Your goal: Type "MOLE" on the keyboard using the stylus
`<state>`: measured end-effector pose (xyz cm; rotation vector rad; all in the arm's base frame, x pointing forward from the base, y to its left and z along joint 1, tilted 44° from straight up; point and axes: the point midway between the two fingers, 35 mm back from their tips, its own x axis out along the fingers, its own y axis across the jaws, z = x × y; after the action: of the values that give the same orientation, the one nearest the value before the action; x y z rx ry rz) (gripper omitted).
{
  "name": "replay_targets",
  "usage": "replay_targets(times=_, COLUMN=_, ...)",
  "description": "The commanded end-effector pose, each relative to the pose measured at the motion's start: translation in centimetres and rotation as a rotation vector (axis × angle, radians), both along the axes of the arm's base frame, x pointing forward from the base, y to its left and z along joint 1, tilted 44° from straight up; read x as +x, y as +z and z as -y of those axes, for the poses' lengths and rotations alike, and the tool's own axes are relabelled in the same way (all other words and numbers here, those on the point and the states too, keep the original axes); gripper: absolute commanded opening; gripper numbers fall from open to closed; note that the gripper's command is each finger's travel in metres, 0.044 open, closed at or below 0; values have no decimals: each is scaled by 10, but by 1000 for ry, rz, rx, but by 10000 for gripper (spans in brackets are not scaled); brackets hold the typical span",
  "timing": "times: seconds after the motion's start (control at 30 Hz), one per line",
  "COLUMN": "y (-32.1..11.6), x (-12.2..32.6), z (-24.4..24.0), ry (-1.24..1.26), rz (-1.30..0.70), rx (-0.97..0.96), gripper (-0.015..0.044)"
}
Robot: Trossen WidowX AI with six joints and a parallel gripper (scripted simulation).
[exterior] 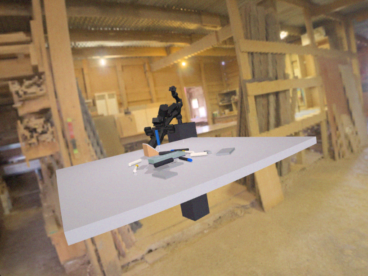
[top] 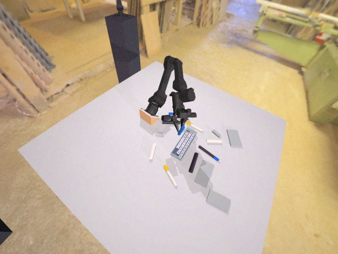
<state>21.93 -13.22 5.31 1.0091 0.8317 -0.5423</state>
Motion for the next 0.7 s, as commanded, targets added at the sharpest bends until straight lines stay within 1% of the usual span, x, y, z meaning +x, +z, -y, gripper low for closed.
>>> replay_targets(times=0.0, y=6, x=3, z=-7, ry=6, rz=55, rx=-25, gripper=0)
replay_targets(times=0.53, y=32, x=11, z=-35, ry=49, rz=299, rx=-135, gripper=0)
replay_targets(times=0.67, y=32, x=12, z=-37, ry=51, rz=309, rx=-138, gripper=0)
